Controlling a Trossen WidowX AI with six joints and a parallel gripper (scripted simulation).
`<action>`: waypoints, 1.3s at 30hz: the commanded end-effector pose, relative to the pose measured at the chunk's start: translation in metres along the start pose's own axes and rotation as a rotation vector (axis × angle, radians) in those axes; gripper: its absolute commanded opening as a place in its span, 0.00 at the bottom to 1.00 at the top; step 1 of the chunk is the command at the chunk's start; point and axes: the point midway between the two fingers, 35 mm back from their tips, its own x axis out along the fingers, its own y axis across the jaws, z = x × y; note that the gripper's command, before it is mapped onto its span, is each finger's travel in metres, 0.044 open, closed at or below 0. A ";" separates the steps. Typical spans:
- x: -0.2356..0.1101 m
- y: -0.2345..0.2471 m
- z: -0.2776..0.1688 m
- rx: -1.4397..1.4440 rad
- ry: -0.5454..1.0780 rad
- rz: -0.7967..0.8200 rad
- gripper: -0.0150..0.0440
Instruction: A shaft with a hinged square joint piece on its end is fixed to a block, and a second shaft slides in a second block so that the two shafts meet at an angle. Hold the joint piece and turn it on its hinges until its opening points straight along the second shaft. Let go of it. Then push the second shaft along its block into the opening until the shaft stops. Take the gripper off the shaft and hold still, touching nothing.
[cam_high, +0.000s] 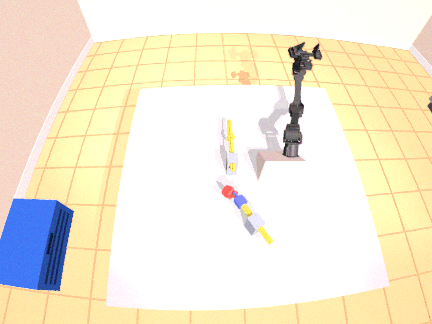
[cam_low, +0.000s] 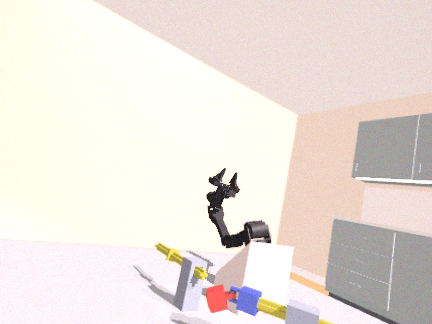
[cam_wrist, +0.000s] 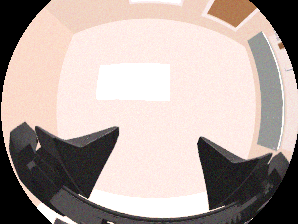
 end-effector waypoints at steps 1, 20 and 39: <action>0.000 0.000 0.000 0.000 0.000 0.000 0.98; 0.095 0.062 0.031 0.394 -0.160 0.243 1.00; 0.178 0.158 0.084 0.763 -0.225 0.614 1.00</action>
